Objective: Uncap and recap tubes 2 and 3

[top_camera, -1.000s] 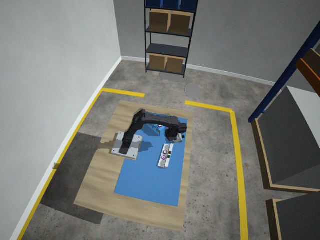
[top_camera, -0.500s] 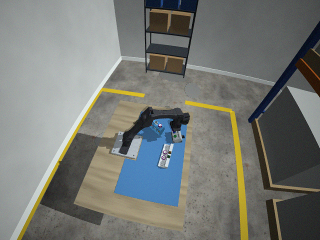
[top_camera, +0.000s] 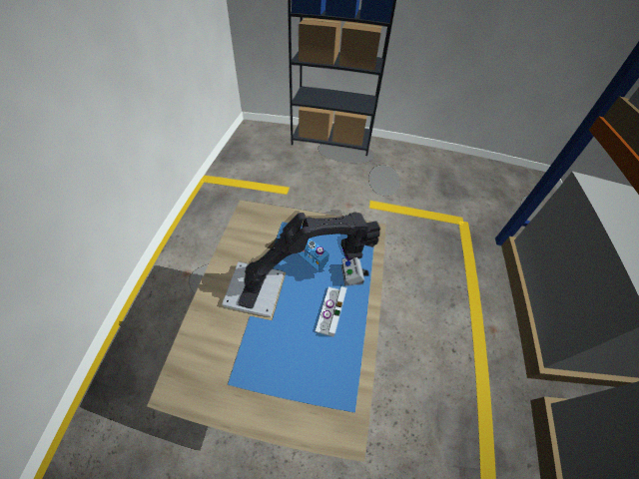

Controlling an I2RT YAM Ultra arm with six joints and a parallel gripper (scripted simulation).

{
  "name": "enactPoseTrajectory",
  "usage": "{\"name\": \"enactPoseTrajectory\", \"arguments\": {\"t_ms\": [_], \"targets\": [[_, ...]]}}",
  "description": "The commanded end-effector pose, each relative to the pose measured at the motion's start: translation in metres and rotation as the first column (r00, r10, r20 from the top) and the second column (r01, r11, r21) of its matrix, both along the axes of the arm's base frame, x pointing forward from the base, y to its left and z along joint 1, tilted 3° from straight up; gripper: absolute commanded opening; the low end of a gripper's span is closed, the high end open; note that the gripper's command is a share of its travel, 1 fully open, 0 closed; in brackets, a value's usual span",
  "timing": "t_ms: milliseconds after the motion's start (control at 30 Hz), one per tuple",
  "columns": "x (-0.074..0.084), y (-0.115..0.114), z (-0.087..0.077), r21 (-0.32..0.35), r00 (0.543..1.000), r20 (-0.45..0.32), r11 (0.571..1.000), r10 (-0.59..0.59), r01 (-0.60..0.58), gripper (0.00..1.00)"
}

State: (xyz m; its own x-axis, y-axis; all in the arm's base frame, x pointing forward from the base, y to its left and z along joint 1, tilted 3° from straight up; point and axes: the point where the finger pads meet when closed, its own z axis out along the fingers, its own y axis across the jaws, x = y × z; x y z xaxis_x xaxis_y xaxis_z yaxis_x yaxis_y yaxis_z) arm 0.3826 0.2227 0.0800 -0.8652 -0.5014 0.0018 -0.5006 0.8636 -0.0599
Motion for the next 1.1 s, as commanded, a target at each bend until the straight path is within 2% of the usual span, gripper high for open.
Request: {"name": "enactPoseTrajectory", "arguments": {"t_ms": [0, 333, 600, 1067], "targets": [[0.002, 0.002, 0.007, 0.011, 1.0, 0.018, 1.0, -0.003, 0.003, 0.0], [0.0, 0.002, 0.009, 0.011, 1.0, 0.018, 1.0, -0.003, 0.003, 0.0], [0.0, 0.002, -0.009, 0.011, 1.0, 0.018, 1.0, -0.003, 0.003, 0.0], [0.0, 0.002, -0.009, 0.011, 1.0, 0.018, 1.0, -0.003, 0.003, 0.0]]}}
